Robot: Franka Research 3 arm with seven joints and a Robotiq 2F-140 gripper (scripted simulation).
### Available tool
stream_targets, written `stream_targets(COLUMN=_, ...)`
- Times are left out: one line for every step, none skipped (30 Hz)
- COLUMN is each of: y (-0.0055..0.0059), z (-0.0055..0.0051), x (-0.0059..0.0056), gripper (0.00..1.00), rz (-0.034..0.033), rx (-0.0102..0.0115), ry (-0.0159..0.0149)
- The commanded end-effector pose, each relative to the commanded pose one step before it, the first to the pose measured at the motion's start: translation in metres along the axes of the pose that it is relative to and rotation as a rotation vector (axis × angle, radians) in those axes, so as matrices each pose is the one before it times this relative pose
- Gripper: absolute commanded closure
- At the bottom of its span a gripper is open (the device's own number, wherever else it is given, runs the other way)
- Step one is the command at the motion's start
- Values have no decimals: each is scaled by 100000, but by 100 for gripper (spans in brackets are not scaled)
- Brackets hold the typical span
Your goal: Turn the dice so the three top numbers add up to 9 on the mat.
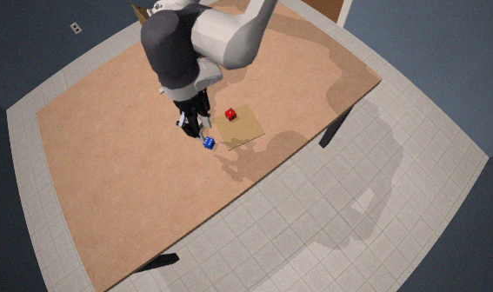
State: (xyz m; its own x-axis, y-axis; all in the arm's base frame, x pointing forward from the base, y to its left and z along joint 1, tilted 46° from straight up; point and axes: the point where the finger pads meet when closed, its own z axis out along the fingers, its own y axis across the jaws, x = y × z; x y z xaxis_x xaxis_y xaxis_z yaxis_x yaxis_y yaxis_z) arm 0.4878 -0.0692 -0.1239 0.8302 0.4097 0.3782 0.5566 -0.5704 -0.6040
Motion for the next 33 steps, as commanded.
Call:
stream_targets(y=7, z=-36, x=-1, gripper=72, rz=1593, rx=176, ry=144)
stream_targets(y=0, z=0, x=0, gripper=72, rz=0, rx=0, ry=0)
stream_targets(y=0, z=0, x=0, gripper=72, rz=0, rx=0, ry=0)
stream_targets(y=0, z=0, x=0, gripper=72, rz=0, rx=0, ry=0)
stream_targets(y=0, z=0, x=0, gripper=72, rz=0, rx=0, ry=0)
stream_targets(y=0, z=0, x=0, gripper=72, rz=0, rx=0, ry=0)
stream_targets(y=0, z=0, x=0, gripper=72, rz=0, rx=0, ry=0)
stream_targets(y=0, z=0, x=0, gripper=72, rz=0, rx=0, ry=0)
stream_targets(y=0, z=0, x=0, gripper=72, rz=0, rx=0, ry=0)
stream_targets(y=0, z=0, x=0, gripper=72, rz=0, rx=0, ry=0)
stream_targets(y=0, z=0, x=0, gripper=72, rz=0, rx=0, ry=0)
stream_targets(y=0, z=2, x=0, gripper=72, rz=0, rx=0, ry=0)
stream_targets(y=0, z=5, x=0, gripper=72, rz=0, rx=0, ry=0)
stream_targets(y=0, z=9, x=0, gripper=72, rz=1, rx=0, ry=0)
stream_targets(y=0, z=14, x=0, gripper=72, rz=1, rx=0, ry=1)
stream_targets(y=0, z=20, x=0, gripper=72, rz=2, rx=0, ry=1)
stream_targets(y=1, z=27, x=0, gripper=72, rz=3, rx=-1, ry=1)
stream_targets(y=1, z=34, x=1, gripper=72, rz=3, rx=-1, ry=2)
stream_targets(y=1, z=42, x=1, gripper=72, rz=4, rx=-1, ry=2)
stream_targets(y=1, z=51, x=1, gripper=72, rz=5, rx=-1, ry=3)
stream_targets(y=1, z=60, x=1, gripper=72, rz=6, rx=-1, ry=3)
stream_targets(y=1, z=69, x=1, gripper=72, rz=7, rx=-2, ry=3)
stream_targets(y=0, z=0, x=0, gripper=72, rz=0, rx=0, ry=0)
stream_targets(y=0, z=0, x=0, gripper=72, rz=0, rx=0, ry=0)
stream_targets(y=1, z=78, x=1, gripper=72, rz=9, rx=-2, ry=4)
stream_targets(y=2, z=86, x=1, gripper=72, rz=7, rx=-2, ry=3)
stream_targets(y=2, z=93, x=2, gripper=72, rz=0, rx=0, ry=0)
stream_targets(y=2, z=101, x=2, gripper=72, rz=0, rx=0, ry=0)
stream_targets(y=2, z=110, x=2, gripper=72, rz=0, rx=0, ry=0)
stream_targets(y=2, z=118, x=1, gripper=72, rz=0, rx=0, ry=0)
stream_targets(y=3, z=124, x=2, gripper=72, rz=0, rx=0, ry=0)
stream_targets(y=3, z=130, x=2, gripper=72, rz=0, rx=0, ry=0)
stream_targets(y=3, z=137, x=2, gripper=72, rz=0, rx=0, ry=0)
